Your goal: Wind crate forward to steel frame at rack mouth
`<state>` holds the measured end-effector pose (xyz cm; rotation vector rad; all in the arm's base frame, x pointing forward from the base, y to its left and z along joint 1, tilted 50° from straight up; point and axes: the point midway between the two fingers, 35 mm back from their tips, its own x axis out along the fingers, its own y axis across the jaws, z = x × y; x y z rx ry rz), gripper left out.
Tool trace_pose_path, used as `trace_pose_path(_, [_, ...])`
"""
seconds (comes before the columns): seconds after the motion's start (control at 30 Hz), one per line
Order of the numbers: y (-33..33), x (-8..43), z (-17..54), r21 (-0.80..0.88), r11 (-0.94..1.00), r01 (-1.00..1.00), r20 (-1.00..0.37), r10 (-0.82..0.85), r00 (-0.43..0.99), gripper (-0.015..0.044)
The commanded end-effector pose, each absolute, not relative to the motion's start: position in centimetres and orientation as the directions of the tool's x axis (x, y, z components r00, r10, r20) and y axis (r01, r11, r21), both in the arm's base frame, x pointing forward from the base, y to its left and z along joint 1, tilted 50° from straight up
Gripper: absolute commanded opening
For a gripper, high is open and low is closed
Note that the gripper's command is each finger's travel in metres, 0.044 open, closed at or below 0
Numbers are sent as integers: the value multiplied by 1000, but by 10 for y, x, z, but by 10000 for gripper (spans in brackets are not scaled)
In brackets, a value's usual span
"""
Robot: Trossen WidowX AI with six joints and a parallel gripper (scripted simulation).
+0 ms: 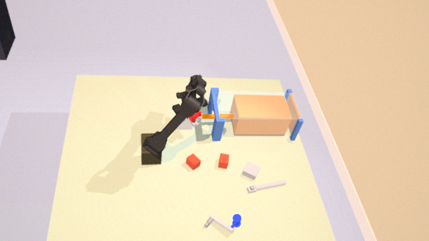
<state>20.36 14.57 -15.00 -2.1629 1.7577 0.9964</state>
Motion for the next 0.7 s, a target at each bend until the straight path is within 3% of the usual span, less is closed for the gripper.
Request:
trace_pose_path(0.0, [144, 202, -151, 233, -256, -938, -596, -800, 71, 0])
trace_pose_path(0.67, [138, 203, -156, 228, -254, -940, -594, -801, 72, 0])
